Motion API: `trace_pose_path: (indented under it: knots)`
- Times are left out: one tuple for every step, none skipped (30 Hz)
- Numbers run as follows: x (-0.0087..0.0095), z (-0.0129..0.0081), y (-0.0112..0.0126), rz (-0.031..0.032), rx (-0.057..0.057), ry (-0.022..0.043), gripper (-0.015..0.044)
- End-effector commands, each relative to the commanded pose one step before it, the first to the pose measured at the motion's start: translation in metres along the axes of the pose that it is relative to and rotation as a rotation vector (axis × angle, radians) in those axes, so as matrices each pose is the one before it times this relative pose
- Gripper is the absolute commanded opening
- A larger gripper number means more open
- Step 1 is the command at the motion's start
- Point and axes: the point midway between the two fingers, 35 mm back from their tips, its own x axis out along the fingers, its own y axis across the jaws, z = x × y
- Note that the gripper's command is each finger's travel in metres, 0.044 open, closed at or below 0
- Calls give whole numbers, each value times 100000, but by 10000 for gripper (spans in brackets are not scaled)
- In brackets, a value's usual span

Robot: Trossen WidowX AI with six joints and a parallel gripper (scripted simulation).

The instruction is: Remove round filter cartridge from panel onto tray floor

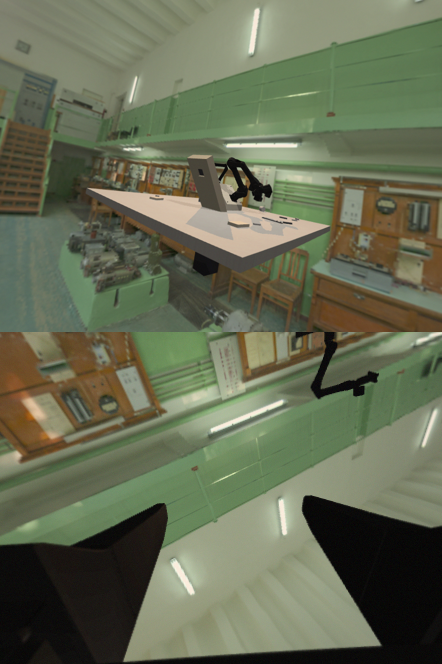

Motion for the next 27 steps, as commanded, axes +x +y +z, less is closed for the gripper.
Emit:
trace_pose_path:
  knots:
    - [-37,31,85,369,-392,-232,374]
    - [-112,95,254,1101,-1175,-705,347]
    - [-189,165,421,1813,-1957,-1209,321]
    - [-230,211,501,2140,-2348,-1506,295]
    - [-231,227,496,2097,-2345,-1564,269]
    - [-233,242,491,2053,-2342,-1621,242]
    - [-234,258,485,2006,-2339,-1677,216]
    - [-235,273,478,1959,-2336,-1731,190]
    - [-237,288,471,1910,-2333,-1784,164]
    - [-238,303,464,1859,-2330,-1836,137]
    - [-260,345,487,1927,-2524,-2039,111]
    - [-291,402,523,2040,-2800,-2322,104]
    - [-291,421,502,1926,-2781,-2366,104]
    - [-291,437,480,1816,-2758,-2404,104]
    - [-294,456,466,1735,-2752,-2461,104]
    - [-296,474,451,1652,-2746,-2515,104]
    - [-299,491,435,1568,-2740,-2566,104]
    - [-301,509,418,1481,-2734,-2614,104]
    - [-304,525,400,1393,-2728,-2660,104]
    - [-306,541,382,1304,-2722,-2702,104]
    - [-346,620,404,1344,-3035,-3057,104]
    - [-433,780,464,1482,-3752,-3805,104]
    - [-509,928,489,1484,-4329,-4454,104]
    - [-525,974,442,1264,-4379,-4590,104]
    - [-532,1004,386,1016,-4361,-4645,104]
    - [-540,1030,327,766,-4344,-4686,104]
    - [-547,1053,267,515,-4326,-4713,104]
